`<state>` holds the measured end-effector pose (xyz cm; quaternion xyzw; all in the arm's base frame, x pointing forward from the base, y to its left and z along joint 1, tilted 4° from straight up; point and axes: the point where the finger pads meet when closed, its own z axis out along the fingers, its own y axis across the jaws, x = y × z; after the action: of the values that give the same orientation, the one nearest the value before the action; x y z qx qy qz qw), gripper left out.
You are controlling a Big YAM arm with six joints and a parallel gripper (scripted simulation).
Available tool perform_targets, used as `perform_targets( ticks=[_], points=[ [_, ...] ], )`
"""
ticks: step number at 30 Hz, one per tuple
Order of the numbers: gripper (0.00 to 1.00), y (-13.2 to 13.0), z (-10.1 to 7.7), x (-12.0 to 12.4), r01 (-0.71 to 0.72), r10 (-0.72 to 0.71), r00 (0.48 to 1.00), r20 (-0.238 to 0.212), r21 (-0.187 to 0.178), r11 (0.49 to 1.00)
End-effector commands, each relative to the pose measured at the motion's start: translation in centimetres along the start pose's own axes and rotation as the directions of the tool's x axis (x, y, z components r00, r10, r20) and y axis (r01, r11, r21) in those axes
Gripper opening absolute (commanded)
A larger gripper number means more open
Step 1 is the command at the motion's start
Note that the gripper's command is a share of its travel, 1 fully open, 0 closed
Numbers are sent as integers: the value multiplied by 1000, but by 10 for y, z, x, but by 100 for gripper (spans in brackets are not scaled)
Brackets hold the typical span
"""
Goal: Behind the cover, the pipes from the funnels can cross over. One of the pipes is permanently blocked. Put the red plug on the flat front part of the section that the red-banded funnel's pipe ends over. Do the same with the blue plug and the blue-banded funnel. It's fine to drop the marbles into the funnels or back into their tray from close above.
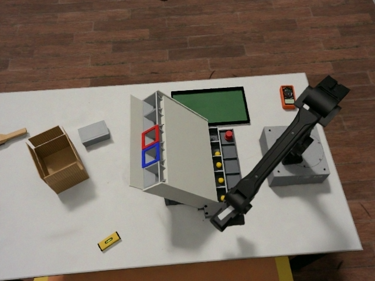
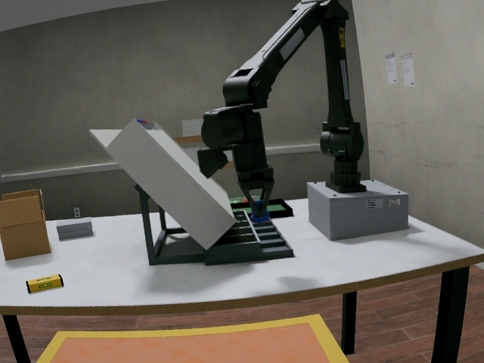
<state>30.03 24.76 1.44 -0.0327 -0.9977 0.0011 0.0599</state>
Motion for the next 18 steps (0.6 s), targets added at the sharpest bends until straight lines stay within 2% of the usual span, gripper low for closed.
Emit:
perform_targets(
  ticks=[1, 5, 18],
  points=[
    [0, 11, -11, -20, -3, 3, 1000, 22, -18, 1000],
    [0, 11, -11, -20, -2, 3, 1000, 20, -17, 1000],
    [0, 12, -11, -21, -2, 5, 998, 63, -51, 999]
  ],
)
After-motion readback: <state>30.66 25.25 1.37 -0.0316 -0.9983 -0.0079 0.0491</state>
